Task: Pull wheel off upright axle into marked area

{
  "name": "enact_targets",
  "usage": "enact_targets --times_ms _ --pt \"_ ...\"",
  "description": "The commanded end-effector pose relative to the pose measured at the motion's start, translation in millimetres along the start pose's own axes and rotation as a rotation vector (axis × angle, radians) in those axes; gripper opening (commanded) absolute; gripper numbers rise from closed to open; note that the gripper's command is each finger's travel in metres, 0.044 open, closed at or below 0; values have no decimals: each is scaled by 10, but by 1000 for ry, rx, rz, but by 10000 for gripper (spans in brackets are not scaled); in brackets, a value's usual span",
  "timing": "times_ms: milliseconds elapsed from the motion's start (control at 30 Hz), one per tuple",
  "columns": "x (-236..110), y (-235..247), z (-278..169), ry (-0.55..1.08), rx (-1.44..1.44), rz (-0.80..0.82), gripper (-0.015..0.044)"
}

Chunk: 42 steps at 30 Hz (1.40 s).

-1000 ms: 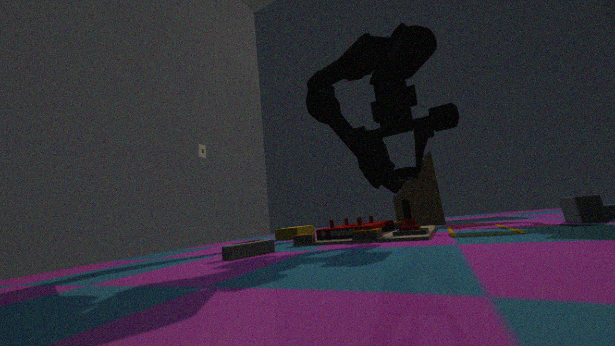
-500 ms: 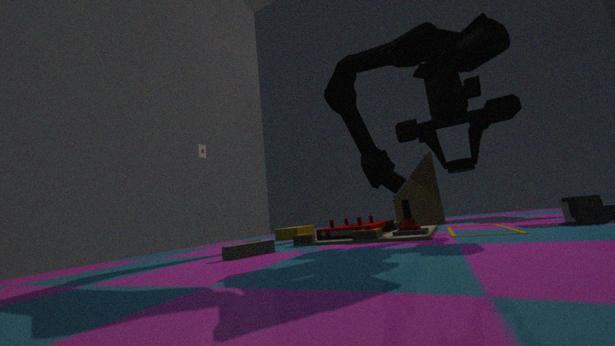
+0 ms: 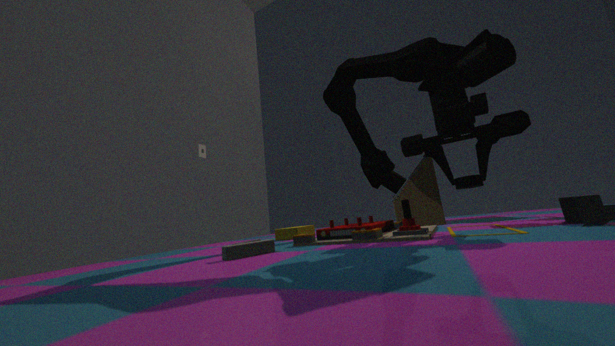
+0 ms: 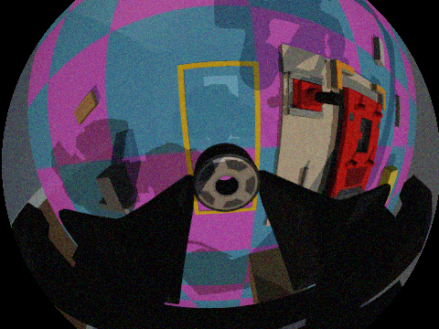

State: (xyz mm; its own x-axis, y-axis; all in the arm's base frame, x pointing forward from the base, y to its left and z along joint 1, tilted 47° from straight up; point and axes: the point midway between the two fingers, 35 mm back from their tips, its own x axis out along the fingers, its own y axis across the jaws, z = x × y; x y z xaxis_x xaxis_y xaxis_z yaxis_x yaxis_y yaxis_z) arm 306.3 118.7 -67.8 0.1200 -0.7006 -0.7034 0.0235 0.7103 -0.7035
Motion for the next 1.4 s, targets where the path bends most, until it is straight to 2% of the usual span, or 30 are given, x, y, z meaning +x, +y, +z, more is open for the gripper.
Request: enact_targets --times_ms 0,233,367,700,767,967,1067,1100,1233,1367 --pt "241 -6 -5 4 -6 -8 0" --pt "702 -32 -27 3 -6 -13 0" --pt "746 -36 -32 3 -5 -14 0" --pt "711 -45 -35 16 0 -12 263" --pt "636 -39 -29 14 -1 -11 300" --pt "127 -29 -33 4 -5 -11 300" --pt "108 -29 -35 4 -6 -11 300" --pt "176 -23 -55 0 -13 -13 326" --pt "-129 -168 -439 4 -13 -7 431" --pt "-353 -360 -842 8 -10 -10 440"
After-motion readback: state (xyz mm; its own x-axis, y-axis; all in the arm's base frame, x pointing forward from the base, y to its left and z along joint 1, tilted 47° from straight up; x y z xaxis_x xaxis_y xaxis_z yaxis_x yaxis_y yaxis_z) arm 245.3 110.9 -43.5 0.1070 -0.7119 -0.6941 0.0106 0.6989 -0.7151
